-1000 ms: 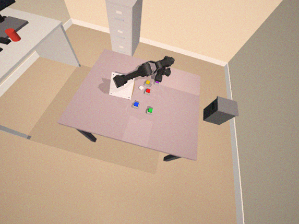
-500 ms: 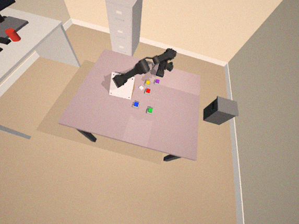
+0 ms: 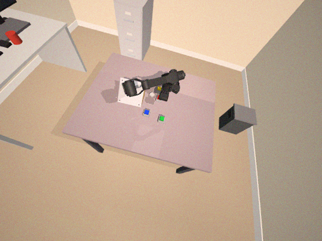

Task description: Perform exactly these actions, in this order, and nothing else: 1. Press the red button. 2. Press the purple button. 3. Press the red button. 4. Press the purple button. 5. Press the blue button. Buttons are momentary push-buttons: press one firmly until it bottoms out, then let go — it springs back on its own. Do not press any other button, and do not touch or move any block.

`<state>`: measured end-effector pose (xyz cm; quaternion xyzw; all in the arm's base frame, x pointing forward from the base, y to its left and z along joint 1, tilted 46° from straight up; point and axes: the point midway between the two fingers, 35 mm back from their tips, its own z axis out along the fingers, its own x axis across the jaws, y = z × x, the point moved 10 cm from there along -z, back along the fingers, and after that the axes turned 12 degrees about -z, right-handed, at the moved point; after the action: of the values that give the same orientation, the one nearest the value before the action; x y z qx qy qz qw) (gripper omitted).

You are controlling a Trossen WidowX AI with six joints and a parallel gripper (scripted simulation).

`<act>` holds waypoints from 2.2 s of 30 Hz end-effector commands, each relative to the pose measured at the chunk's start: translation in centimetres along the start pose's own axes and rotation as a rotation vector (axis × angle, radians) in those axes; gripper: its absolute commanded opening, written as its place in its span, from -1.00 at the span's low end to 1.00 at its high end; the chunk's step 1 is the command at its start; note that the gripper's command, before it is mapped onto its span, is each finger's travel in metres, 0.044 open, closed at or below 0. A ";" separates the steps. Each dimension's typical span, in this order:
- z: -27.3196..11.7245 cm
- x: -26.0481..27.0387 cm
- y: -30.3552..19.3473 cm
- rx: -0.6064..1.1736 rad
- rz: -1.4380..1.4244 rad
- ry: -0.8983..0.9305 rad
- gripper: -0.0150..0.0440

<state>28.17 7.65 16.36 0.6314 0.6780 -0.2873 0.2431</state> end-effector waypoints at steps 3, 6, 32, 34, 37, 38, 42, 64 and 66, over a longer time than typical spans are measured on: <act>1.0 -5.2 -5.7 0.011 -0.012 -0.016 -0.42; 1.7 -7.0 -8.8 0.015 -0.012 -0.023 -0.42; 9.3 -8.3 -11.6 0.018 -0.010 -0.032 -0.42; 9.6 -8.3 -11.6 0.018 -0.010 -0.032 -0.42; 10.1 -8.3 -11.6 0.017 -0.010 -0.032 -0.42; 10.3 -8.3 -11.6 0.017 -0.010 -0.032 -0.42; 10.9 -8.3 -11.6 0.017 -0.010 -0.033 -0.42; 12.0 -8.4 -11.7 0.018 -0.010 -0.036 -0.42; 12.0 -8.4 -11.7 0.018 -0.010 -0.036 -0.42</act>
<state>16.92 -7.13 14.64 0.6264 0.6723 -0.3048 0.2507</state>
